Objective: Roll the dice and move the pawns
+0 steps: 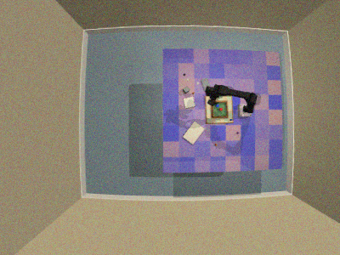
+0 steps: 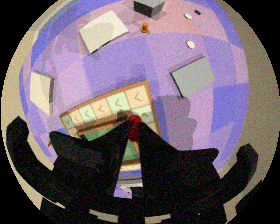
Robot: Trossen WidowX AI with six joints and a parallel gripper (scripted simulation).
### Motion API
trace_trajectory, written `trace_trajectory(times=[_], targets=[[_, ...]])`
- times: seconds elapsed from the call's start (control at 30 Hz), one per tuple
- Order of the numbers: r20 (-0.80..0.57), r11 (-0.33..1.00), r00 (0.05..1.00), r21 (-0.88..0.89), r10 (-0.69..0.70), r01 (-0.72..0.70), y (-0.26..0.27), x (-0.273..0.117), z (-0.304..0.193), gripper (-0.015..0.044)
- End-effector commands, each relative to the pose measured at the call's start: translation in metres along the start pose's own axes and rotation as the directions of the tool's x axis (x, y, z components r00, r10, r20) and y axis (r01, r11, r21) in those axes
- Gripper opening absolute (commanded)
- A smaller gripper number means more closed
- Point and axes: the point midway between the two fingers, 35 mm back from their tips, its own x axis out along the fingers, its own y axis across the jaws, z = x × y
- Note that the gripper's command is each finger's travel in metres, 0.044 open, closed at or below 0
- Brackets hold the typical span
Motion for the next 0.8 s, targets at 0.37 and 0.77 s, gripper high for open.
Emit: trace_trajectory(times=[0.37, 0.77], targets=[[0.009, 1.000, 1.000, -0.024, 0.015, -0.015, 0.035, -0.003, -0.012, 0.0000], [0.005, 1.000, 1.000, -0.009, 0.015, -0.015, 0.101, 0.040, -0.041, 0.0000]])
